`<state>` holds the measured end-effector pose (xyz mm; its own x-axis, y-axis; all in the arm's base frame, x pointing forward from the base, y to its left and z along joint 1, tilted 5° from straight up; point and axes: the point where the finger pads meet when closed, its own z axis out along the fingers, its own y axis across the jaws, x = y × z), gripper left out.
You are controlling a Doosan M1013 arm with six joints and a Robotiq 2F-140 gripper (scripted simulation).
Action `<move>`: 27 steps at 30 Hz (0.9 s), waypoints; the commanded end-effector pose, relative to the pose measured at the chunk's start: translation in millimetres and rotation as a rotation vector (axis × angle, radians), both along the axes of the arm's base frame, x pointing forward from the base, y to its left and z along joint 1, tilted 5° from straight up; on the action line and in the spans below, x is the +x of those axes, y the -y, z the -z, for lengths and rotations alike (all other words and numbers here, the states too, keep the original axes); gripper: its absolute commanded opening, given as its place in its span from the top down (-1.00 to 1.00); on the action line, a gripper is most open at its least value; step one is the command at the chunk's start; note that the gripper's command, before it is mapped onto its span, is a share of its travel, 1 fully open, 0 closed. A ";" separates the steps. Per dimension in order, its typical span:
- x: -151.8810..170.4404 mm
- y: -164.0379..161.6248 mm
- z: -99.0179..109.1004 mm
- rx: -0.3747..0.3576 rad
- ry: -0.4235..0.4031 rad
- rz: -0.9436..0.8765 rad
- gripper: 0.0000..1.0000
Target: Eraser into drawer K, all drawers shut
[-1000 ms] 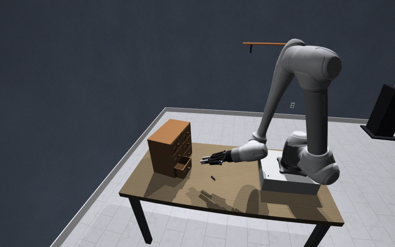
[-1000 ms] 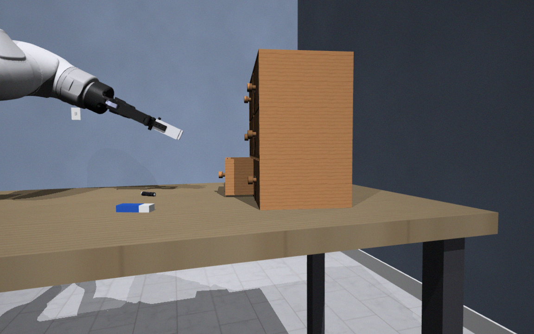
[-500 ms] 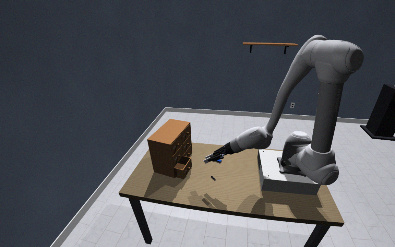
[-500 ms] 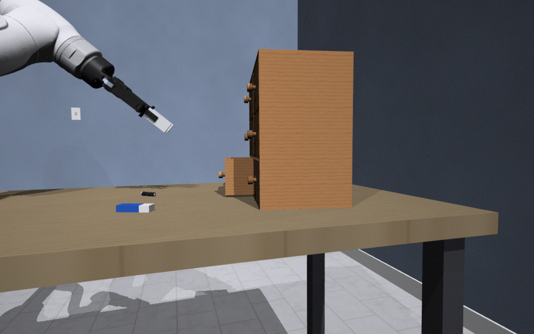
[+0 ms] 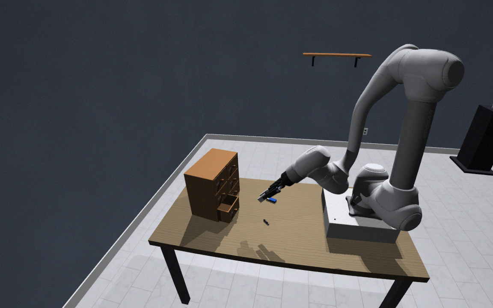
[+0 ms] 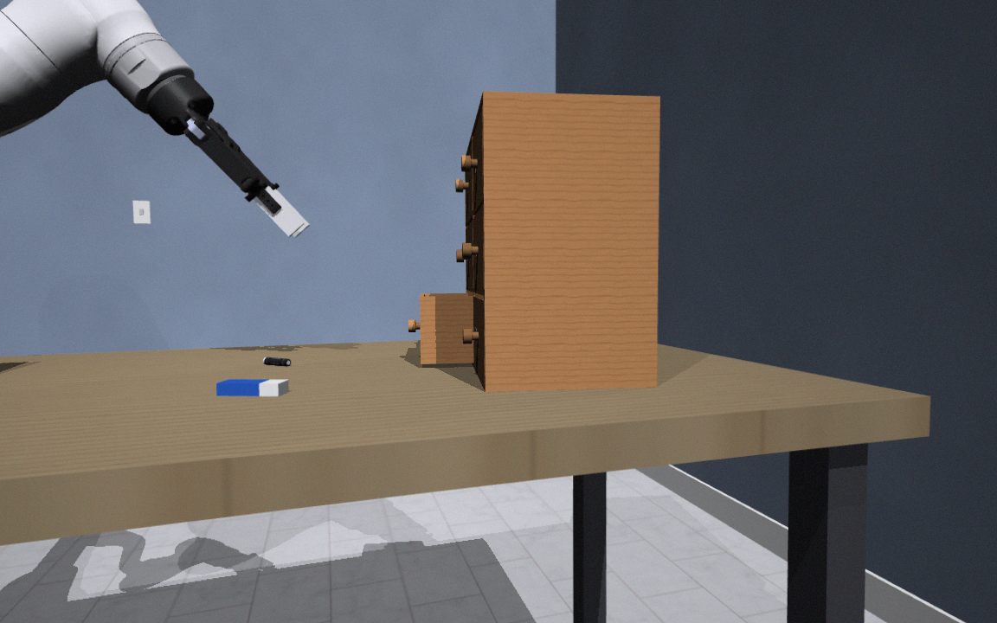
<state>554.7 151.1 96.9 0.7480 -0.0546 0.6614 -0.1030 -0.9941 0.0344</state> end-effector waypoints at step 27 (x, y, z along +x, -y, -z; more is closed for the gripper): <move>-50.4 -8.9 -51.0 0.036 -0.722 0.062 0.60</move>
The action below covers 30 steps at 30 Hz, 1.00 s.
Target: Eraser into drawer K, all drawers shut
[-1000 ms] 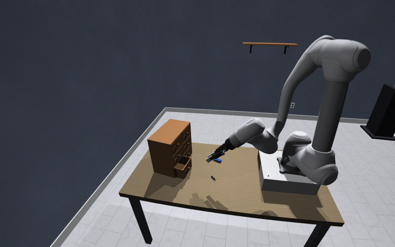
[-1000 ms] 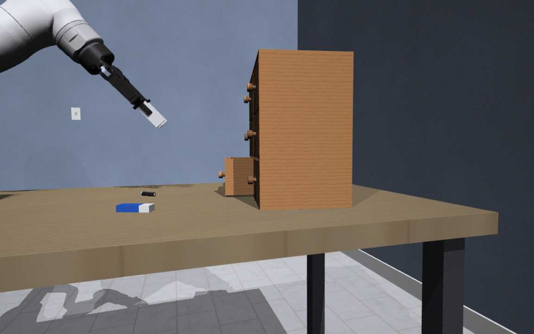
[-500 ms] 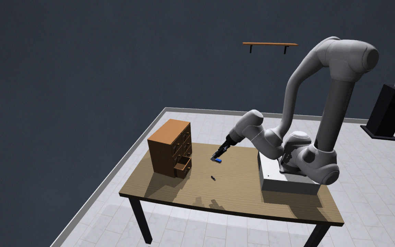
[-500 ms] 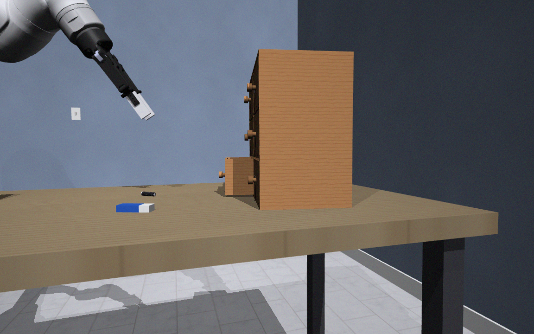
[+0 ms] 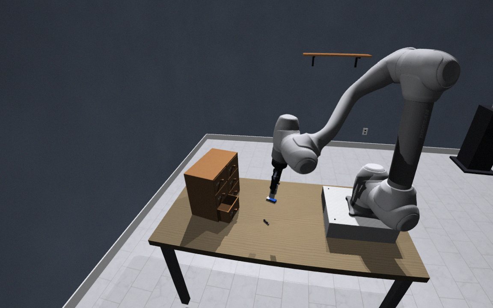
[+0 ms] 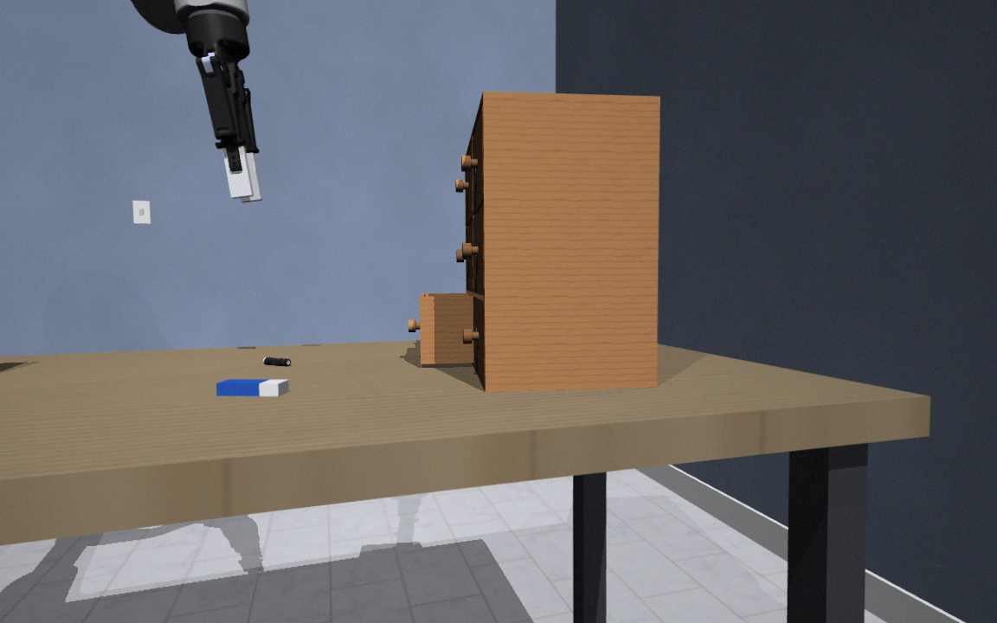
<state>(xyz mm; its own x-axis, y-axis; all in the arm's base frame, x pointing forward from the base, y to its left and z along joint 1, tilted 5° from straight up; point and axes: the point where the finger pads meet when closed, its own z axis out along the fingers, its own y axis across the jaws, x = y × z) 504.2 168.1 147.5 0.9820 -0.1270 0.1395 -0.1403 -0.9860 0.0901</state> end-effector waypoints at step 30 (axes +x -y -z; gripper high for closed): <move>39.7 136.5 78.4 0.032 -0.129 0.111 0.60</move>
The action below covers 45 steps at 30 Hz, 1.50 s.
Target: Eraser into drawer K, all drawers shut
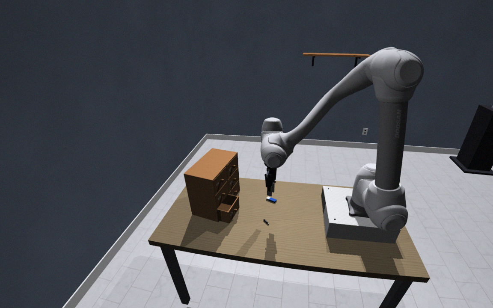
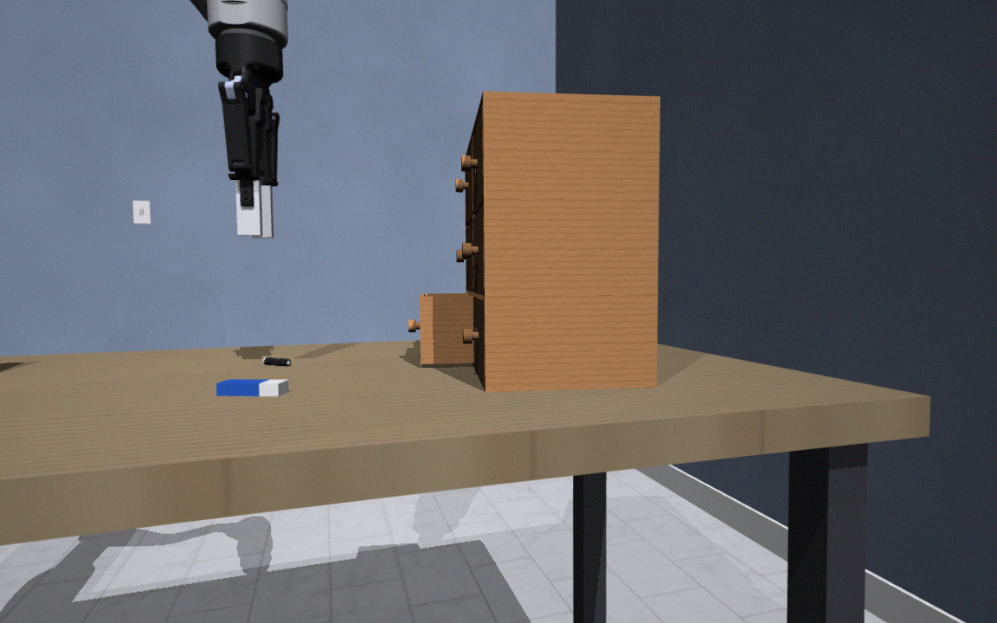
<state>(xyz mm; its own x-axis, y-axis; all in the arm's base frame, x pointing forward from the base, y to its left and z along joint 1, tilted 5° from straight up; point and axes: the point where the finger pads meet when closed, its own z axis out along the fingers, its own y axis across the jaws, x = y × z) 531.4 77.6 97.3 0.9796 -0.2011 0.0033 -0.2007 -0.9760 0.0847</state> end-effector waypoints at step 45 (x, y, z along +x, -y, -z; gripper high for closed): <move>13.2 150.8 92.1 0.001 0.011 0.127 0.53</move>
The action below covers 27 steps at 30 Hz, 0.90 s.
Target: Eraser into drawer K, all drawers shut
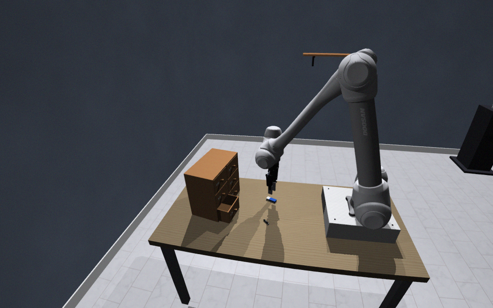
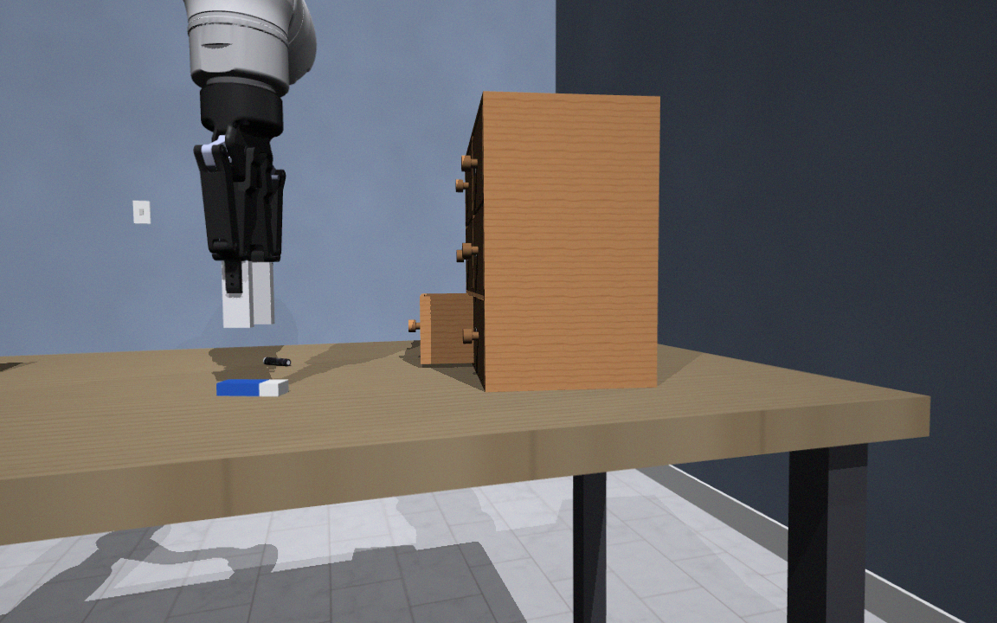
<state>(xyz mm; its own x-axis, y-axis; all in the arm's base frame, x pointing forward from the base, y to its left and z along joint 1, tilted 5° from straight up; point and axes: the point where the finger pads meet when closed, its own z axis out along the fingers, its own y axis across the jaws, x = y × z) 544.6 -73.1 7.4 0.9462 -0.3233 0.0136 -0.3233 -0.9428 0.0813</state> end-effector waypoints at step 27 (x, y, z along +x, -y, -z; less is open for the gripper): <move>0.3 3.5 49.2 0.000 0.000 0.000 0.53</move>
<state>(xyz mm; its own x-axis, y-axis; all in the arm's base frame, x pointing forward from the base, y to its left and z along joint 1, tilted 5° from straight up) 544.8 -76.6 -40.3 0.9462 -0.3233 0.0136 -0.3233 -0.9428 0.0813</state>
